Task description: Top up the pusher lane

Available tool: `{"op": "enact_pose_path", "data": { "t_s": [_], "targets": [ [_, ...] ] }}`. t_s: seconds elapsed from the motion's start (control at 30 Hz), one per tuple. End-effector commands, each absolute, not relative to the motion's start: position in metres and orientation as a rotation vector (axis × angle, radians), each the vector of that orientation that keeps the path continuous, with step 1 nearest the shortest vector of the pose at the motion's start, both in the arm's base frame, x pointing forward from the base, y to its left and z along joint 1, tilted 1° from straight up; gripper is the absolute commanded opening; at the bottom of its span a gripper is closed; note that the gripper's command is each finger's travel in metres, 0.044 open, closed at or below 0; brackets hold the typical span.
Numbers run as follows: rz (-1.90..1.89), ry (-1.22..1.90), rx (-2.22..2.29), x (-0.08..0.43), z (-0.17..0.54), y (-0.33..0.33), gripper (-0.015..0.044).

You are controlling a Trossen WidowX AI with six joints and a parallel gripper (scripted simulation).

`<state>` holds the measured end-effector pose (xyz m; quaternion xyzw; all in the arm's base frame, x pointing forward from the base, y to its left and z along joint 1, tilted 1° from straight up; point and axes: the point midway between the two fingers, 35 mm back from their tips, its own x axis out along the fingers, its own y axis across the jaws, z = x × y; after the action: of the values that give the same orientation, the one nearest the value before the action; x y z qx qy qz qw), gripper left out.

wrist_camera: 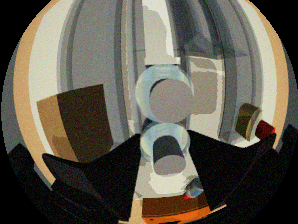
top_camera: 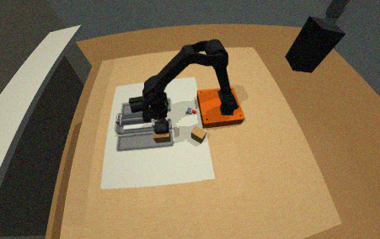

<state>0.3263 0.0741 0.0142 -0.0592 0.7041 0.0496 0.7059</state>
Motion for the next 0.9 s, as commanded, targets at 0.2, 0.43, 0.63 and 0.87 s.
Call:
{"op": "enact_pose_path", "data": {
  "t_s": [0.2, 0.43, 0.63, 0.87],
  "targets": [
    [0.112, 1.545, -0.134, 0.3291, 0.0142, 0.0744, 0.0000],
    [0.112, 1.545, -0.134, 0.3279, 0.0142, 0.0742, 0.0000],
    [0.112, 1.545, -0.134, 0.3269, 0.0141, 0.0741, 0.0000],
    [0.112, 1.545, -0.134, 0.3258, 0.0141, 0.0739, 0.0000]
  ]
}}
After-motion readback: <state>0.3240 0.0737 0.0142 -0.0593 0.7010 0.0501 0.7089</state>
